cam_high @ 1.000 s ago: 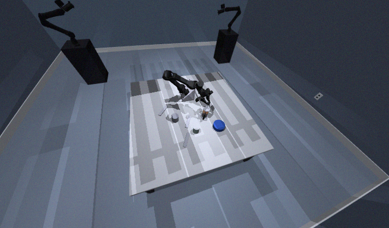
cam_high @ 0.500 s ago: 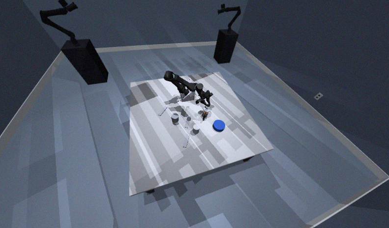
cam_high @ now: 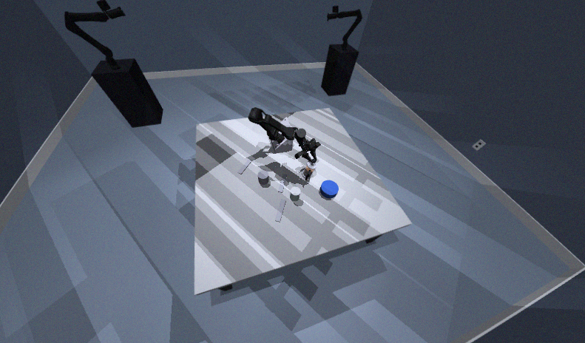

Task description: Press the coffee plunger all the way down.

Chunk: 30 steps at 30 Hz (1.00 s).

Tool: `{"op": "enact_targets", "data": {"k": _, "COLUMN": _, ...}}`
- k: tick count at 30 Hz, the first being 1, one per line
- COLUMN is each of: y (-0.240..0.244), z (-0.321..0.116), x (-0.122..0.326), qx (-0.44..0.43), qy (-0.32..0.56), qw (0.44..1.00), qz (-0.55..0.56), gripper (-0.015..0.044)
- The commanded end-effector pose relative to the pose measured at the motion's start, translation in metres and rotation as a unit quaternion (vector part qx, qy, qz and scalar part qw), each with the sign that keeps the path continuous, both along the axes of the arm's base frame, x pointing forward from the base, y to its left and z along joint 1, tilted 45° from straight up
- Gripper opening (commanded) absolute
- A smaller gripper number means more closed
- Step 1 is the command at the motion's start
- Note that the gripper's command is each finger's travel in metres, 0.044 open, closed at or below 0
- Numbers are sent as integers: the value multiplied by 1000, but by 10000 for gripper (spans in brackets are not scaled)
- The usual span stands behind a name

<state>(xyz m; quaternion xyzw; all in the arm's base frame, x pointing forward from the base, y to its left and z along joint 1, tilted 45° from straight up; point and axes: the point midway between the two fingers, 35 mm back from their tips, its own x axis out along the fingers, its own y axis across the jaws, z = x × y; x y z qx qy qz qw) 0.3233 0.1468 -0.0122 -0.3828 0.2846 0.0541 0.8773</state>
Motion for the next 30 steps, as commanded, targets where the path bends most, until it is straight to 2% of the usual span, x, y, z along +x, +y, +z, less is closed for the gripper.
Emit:
{"op": "enact_targets", "data": {"k": 1, "y": -10, "z": -10, "x": -1, "qx": -19, "qy": 15, "qw": 1000, "qz": -9, "gripper": 116}}
{"op": "enact_targets", "data": {"k": 30, "y": -6, "z": -11, "x": 2, "qx": -19, "qy": 15, "qw": 1000, "qz": -9, "gripper": 116}}
